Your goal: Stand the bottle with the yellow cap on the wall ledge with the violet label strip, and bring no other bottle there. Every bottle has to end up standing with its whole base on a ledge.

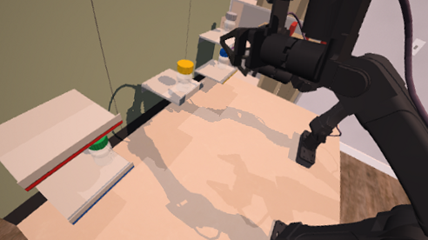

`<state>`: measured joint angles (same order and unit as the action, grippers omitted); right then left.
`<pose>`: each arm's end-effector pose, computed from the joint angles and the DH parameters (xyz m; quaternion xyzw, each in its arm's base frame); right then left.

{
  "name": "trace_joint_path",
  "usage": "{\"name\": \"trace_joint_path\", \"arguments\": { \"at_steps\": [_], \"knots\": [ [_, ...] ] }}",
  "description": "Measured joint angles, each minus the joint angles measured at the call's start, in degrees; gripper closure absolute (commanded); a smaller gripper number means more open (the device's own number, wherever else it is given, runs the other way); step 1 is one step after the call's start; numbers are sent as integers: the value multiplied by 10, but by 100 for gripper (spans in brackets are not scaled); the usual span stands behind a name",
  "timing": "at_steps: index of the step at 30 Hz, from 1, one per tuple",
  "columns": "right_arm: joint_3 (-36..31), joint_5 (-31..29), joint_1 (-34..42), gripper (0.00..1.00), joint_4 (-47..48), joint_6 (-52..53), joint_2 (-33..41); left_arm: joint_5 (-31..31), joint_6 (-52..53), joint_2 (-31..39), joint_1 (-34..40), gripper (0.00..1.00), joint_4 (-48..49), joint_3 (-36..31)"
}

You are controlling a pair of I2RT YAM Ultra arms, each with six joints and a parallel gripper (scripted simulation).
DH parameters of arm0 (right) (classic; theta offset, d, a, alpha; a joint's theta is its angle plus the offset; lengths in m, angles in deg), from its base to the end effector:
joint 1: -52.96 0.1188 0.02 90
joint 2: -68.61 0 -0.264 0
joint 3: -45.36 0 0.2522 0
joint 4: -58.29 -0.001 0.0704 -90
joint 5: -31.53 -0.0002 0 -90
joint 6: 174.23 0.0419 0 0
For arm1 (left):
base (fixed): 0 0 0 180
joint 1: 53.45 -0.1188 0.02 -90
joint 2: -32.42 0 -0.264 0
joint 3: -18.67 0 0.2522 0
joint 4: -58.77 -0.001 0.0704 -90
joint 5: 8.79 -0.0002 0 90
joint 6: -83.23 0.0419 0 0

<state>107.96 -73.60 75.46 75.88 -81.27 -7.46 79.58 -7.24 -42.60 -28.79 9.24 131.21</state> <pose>0.2923 0.1103 0.3241 -0.0196 0.6819 0.0724 0.7276 0.2376 -0.1093 0.5039 0.1716 0.7580 -0.1477 0.6117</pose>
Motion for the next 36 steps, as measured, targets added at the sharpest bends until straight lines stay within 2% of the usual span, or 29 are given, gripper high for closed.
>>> {"name": "trace_joint_path", "arguments": {
  "at_steps": [11, 23, 28, 34, 35, 36],
  "knots": [
    [0, -27, 69, 0, 129, 3, -133, -7, -2, -88, 150, 11, -172, 230],
    [0, -35, 86, 0, 176, 3, -172, -10, -4, -147, 246, 11, -294, 429],
    [0, -36, 87, 0, 182, 3, -172, -10, -4, -150, 256, 11, -311, 492],
    [0, -36, 87, 0, 184, 3, -172, -10, -4, -157, 258, 11, -324, 524],
    [0, -36, 87, 6, 184, 3, -172, -10, -4, -159, 258, 11, -327, 526],
    [0, -36, 87, 6, 184, 3, -172, -10, -4, -161, 258, 11, -329, 527]
  ]
}}
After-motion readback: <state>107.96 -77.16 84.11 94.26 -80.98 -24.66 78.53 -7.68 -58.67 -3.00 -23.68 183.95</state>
